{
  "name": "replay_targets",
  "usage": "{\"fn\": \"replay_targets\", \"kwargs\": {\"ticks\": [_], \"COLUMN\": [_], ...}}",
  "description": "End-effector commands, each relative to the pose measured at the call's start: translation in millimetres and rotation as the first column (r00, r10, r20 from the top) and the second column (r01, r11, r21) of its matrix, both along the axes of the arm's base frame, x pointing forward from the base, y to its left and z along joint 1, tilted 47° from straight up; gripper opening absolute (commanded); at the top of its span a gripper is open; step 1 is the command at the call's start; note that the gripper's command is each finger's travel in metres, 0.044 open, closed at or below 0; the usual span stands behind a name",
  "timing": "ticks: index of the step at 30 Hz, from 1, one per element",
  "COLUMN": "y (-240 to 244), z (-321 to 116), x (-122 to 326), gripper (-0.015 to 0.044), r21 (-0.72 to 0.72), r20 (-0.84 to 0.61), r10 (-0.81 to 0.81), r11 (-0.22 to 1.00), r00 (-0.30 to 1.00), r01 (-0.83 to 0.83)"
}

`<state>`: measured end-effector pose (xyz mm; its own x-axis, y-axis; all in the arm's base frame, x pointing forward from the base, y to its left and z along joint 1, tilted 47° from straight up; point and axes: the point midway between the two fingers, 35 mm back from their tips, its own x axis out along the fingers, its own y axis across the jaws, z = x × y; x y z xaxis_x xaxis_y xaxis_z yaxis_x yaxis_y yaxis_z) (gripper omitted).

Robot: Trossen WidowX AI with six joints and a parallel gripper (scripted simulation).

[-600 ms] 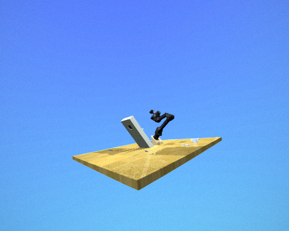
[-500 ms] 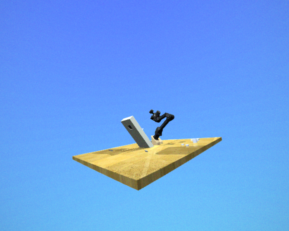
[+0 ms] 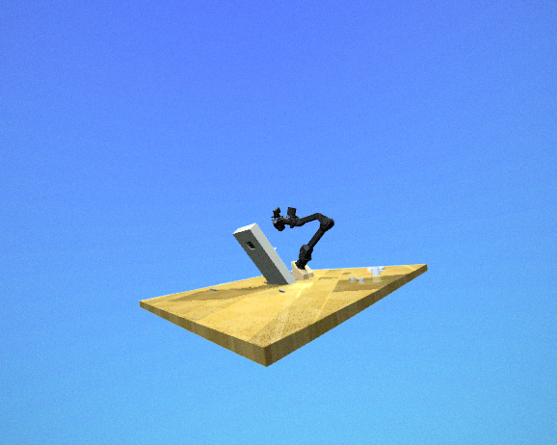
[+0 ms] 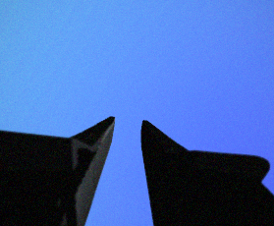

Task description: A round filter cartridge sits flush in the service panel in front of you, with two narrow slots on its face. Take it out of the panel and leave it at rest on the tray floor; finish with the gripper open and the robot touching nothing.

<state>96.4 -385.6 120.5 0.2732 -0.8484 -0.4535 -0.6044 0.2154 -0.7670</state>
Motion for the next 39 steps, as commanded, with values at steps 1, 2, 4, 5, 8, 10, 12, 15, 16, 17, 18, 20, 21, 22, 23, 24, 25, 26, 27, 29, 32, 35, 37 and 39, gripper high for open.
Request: {"fn": "replay_targets", "kwargs": {"ticks": [1,2,4,5,8,10,12,15,16,17,18,20,21,22,23,24,25,26,27,29,32,35,37,39], "y": [31.3,40.6,59.7,69.3,100.4,122.5,145.3,179.7,191.0,202.1,213.1,234.4,244.7,252.4,255.7,257.0,257.0,257.0,257.0,257.0,257.0,257.0,257.5,258.7], "z": [-15.2,-17.3,-19.8,-20.2,-19.0,-15.9,-10.8,0.7,5.5,10.7,16.4,28.8,35.7,41.1,43.5,44.5,44.5,44.5,44.5,44.5,44.5,44.5,43.9,42.5], "x": [70.1,83.0,105.4,115.1,141.3,156.3,169.3,185.3,189.8,193.8,197.5,203.9,206.6,208.6,209.4,209.7,209.7,209.7,209.7,209.7,209.7,209.7,210.5,212.4], "gripper": [0.0103,0.0103,0.0103,0.0103,0.0103,0.0103,0.0103,0.0103,0.0103,0.0103,0.0103,0.0103,0.0103,0.0103,0.0103,0.0103,0.0103,0.0103,0.0103,0.0103,0.0103,0.0103,0.0103,0.0103], "r21": [0.315,0.383,0.505,0.559,0.708,0.79,0.855,0.911,0.917,0.916,0.909,0.874,0.847,0.821,0.809,0.804,0.804,0.804,0.804,0.804,0.804,0.804,0.804,0.805], "r20": [0.312,0.366,0.448,0.478,0.53,0.529,0.499,0.397,0.35,0.295,0.236,0.102,0.029,-0.028,-0.054,-0.064,-0.064,-0.064,-0.064,-0.064,-0.064,-0.064,-0.064,-0.064], "r10": [0.064,0.051,0.007,-0.022,-0.134,-0.221,-0.312,-0.44,-0.476,-0.507,-0.533,-0.566,-0.573,-0.573,-0.572,-0.571,-0.571,-0.571,-0.571,-0.571,-0.571,-0.571,-0.571,-0.571], "r11": [0.934,0.902,0.823,0.779,0.614,0.482,0.331,0.082,-0.003,-0.089,-0.174,-0.341,-0.421,-0.48,-0.505,-0.515,-0.515,-0.515,-0.515,-0.515,-0.515,-0.515,-0.515,-0.514], "r00": [0.948,0.929,0.894,0.878,0.838,0.819,0.809,0.806,0.807,0.81,0.813,0.818,0.819,0.819,0.818,0.818,0.818,0.818,0.818,0.818,0.818,0.818,0.818,0.818], "r01": [-0.167,-0.2,-0.259,-0.285,-0.349,-0.38,-0.4,-0.404,-0.399,-0.39,-0.378,-0.345,-0.325,-0.308,-0.3,-0.297,-0.297,-0.297,-0.297,-0.297,-0.297,-0.297,-0.297,-0.296]}}
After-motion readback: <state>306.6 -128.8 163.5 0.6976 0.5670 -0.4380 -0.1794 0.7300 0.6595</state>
